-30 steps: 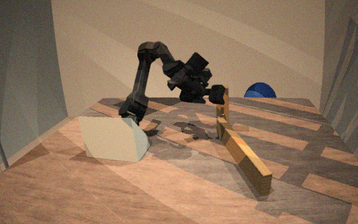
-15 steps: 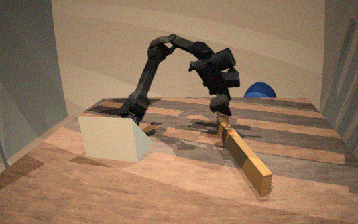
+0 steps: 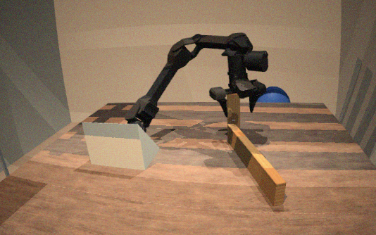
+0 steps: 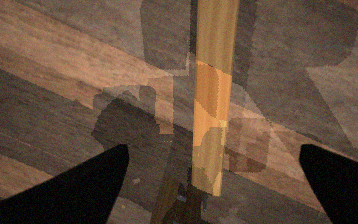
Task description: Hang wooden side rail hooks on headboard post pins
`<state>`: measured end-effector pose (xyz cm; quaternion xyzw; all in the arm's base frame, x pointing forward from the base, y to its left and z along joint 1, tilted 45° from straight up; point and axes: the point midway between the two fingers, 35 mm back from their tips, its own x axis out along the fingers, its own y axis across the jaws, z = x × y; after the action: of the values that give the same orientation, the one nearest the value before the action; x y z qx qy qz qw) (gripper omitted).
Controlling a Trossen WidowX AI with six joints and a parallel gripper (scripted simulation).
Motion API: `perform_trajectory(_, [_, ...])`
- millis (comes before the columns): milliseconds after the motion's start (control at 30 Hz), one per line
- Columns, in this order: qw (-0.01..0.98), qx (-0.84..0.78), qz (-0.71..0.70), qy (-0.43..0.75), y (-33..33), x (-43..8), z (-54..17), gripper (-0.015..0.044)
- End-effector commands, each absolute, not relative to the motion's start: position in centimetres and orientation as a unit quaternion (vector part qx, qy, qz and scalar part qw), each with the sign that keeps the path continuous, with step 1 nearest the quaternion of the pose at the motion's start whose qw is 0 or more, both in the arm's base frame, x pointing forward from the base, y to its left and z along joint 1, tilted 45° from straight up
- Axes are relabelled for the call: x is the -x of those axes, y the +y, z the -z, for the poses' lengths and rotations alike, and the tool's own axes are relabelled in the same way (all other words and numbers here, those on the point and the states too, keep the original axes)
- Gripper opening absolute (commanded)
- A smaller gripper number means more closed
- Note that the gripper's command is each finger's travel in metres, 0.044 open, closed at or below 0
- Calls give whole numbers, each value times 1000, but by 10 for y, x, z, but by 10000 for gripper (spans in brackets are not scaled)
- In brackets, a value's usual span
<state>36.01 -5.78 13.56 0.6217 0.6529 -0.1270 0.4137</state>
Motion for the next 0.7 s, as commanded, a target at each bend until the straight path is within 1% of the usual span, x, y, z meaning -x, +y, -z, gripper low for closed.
perform_trajectory(0, [396,-621,151,659,-58,-359,-136,440])
perform_trajectory(133, [396,-621,151,659,-54,-359,-132,440])
perform_trajectory(267, [396,-621,150,659,-35,-362,-112,440])
perform_trajectory(667, [396,-621,150,659,-22,-363,-100,440])
